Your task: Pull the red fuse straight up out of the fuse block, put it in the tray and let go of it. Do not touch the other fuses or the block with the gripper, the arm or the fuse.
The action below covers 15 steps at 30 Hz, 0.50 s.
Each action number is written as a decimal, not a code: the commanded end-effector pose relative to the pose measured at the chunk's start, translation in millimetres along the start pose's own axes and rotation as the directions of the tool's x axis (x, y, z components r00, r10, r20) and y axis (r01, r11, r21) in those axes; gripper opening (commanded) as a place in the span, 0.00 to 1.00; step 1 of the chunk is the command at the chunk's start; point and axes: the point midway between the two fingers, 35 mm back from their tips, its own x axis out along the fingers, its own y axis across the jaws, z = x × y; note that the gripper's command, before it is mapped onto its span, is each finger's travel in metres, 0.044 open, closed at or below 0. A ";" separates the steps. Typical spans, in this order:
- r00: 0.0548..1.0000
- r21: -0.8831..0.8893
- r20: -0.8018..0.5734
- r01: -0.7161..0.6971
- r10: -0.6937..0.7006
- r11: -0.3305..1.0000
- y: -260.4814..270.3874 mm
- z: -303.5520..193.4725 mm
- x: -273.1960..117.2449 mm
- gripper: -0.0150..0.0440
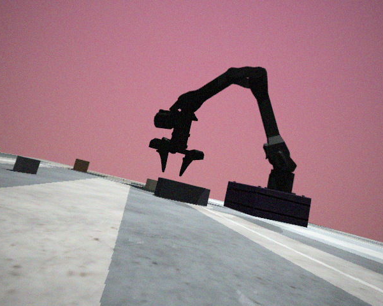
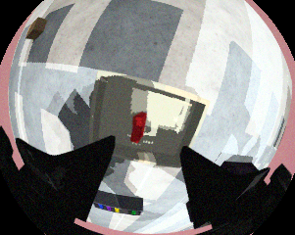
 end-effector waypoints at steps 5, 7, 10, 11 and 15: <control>1.000 -0.003 0.008 -0.018 0.018 1.000 2.2 1.1 -30.9 0.81; 1.000 -0.003 0.008 -0.018 0.018 1.000 2.2 1.1 -30.9 0.81; 1.000 -0.003 0.008 -0.018 0.018 1.000 2.2 1.1 -30.9 0.81; 1.000 -0.003 0.008 -0.018 0.018 1.000 2.2 1.1 -30.9 0.81; 1.000 0.001 0.012 -0.013 0.013 1.000 1.8 1.7 -28.6 0.81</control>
